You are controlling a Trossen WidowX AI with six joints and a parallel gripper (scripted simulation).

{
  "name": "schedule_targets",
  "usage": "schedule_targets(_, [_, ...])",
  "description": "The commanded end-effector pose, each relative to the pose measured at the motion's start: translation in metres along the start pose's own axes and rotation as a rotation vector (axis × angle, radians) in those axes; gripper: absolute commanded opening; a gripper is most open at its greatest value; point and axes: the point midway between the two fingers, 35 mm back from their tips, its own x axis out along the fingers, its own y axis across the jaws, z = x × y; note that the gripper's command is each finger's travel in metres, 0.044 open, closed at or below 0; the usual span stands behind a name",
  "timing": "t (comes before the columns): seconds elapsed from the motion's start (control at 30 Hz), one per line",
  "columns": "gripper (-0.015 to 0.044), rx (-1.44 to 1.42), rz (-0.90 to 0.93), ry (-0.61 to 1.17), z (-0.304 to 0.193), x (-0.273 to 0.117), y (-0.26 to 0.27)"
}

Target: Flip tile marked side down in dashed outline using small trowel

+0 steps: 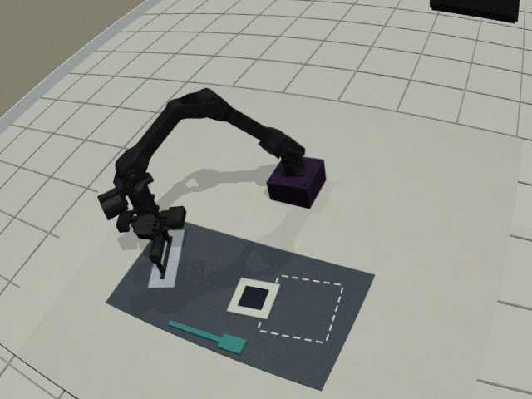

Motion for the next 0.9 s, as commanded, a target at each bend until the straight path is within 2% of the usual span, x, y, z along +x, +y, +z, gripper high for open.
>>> schedule_targets(0.0, [0.013, -0.119, 0.002, 0.005, -0.0007, 0.0014, 0.0005])
schedule_targets(0.87, [0.013, -0.899, 0.004, 0.004, -0.0007, 0.0015, 0.0005])
